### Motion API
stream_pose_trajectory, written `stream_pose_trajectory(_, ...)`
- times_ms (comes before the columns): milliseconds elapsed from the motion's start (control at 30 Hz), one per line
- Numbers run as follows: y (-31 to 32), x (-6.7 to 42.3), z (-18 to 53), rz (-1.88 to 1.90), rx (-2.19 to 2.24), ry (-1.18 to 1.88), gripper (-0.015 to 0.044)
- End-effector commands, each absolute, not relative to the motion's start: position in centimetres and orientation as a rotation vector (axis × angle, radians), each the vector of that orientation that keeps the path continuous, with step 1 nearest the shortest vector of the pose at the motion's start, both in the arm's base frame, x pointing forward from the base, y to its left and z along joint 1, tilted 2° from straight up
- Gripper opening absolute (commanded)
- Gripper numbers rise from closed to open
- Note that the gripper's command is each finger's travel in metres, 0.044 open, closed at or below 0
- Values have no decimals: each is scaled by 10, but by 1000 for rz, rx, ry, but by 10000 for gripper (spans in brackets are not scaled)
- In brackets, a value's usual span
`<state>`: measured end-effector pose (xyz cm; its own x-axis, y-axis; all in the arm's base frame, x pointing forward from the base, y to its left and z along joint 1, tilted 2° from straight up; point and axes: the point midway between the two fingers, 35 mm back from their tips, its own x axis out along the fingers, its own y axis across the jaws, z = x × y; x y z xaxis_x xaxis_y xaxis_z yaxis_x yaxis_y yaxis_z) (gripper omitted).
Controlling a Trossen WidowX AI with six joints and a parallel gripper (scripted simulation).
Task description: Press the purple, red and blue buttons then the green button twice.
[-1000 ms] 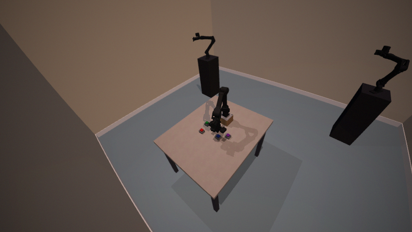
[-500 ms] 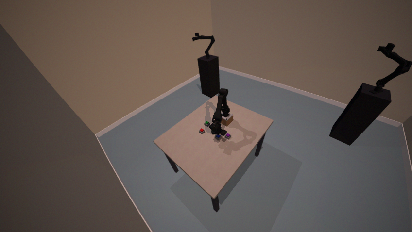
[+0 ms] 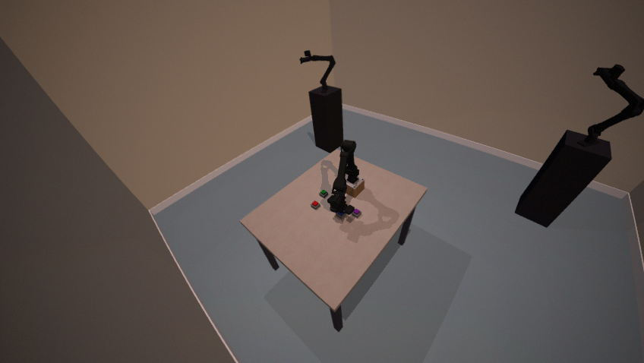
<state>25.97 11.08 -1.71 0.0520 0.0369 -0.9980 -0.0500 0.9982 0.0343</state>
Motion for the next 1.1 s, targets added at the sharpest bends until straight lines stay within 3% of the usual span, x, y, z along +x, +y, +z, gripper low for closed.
stream_pose_trajectory(0,109,257,-22,58,-13,1526,20)
stream_pose_trajectory(567,109,257,-22,58,-13,1526,20)
stream_pose_trajectory(900,108,256,16,58,-13,1526,20)
stream_pose_trajectory(1067,107,254,74,58,-13,1526,20)
